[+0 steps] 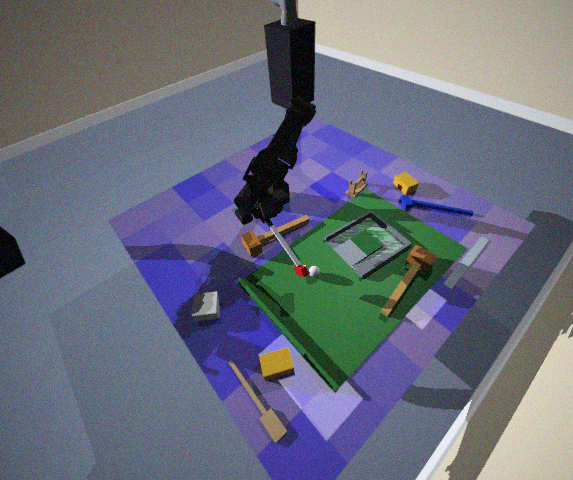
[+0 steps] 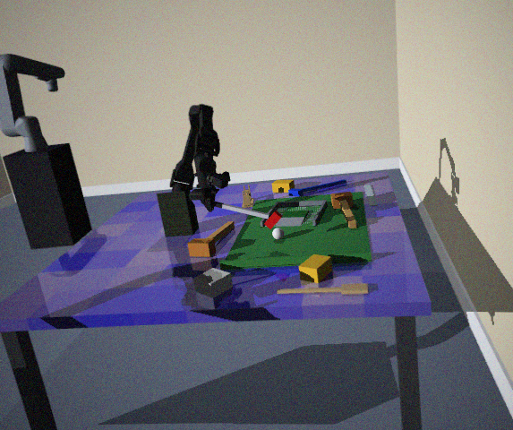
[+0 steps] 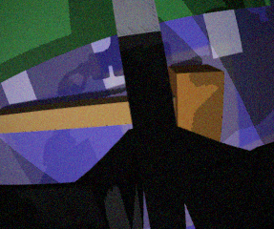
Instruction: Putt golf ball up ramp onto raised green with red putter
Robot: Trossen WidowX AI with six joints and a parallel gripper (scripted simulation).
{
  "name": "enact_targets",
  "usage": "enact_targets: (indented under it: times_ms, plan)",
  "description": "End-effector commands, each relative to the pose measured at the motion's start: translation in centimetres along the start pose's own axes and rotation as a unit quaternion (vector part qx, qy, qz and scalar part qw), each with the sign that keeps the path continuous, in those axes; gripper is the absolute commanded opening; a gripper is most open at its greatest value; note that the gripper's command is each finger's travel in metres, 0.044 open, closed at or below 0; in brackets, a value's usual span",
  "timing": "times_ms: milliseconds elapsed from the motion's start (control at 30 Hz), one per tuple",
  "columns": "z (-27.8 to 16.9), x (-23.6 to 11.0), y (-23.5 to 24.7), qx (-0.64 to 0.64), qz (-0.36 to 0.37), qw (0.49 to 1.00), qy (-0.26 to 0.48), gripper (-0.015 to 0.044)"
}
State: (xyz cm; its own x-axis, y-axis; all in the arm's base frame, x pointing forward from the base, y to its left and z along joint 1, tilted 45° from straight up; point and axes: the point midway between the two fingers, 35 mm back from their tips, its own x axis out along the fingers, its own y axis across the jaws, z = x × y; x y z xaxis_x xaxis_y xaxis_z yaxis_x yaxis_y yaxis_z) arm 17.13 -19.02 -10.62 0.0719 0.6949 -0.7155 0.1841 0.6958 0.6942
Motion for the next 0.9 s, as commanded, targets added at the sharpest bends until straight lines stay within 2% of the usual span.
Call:
enact_targets:
  times_ms: [0, 200, 867]
  plan:
    - [0.1, 0.9, -0.4, 0.005, -0.003, 1.0, -0.004, 0.0]
    - [0.1, 3.5, -0.3, 0.005, -0.003, 1.0, -0.004, 0.0]
    - [0.1, 6.0, -0.3, 0.004, -0.002, 1.0, -0.004, 0.0]
